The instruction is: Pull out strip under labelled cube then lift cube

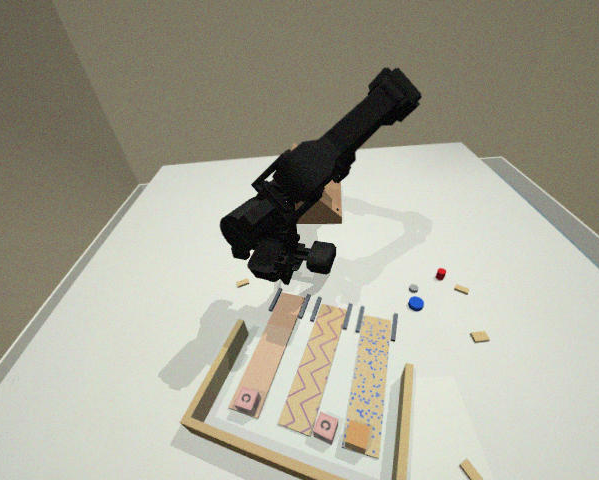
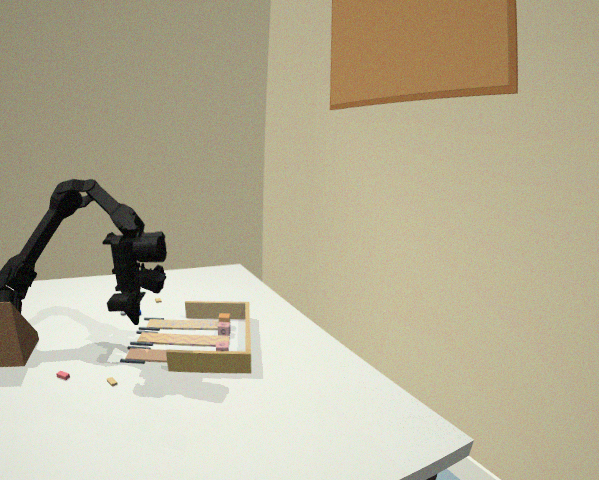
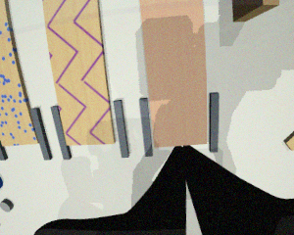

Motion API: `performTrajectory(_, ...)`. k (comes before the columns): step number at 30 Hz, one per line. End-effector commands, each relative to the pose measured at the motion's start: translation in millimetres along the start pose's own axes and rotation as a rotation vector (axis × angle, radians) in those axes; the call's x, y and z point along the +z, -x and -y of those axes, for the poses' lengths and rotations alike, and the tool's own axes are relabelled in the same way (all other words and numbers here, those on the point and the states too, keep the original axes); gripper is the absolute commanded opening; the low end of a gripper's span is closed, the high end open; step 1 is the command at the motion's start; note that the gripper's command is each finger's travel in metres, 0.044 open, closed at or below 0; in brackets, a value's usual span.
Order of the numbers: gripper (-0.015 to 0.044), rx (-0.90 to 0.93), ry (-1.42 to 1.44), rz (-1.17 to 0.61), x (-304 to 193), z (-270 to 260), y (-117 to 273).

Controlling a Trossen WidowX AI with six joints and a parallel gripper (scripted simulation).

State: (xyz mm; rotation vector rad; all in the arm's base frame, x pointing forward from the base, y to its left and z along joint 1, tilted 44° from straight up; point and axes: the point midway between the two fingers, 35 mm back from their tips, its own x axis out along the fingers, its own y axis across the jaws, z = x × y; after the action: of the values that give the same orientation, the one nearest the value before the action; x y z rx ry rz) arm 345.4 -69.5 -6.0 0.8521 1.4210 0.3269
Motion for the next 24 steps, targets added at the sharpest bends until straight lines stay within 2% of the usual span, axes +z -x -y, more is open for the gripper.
performTrajectory(1, 0.0, -0.011, -0.002, -0.08, -2.6, 2.7, -7.6)
performTrajectory(24, 0.0, -0.011, -0.002, -0.079, -3.3, 5.4, -37.6)
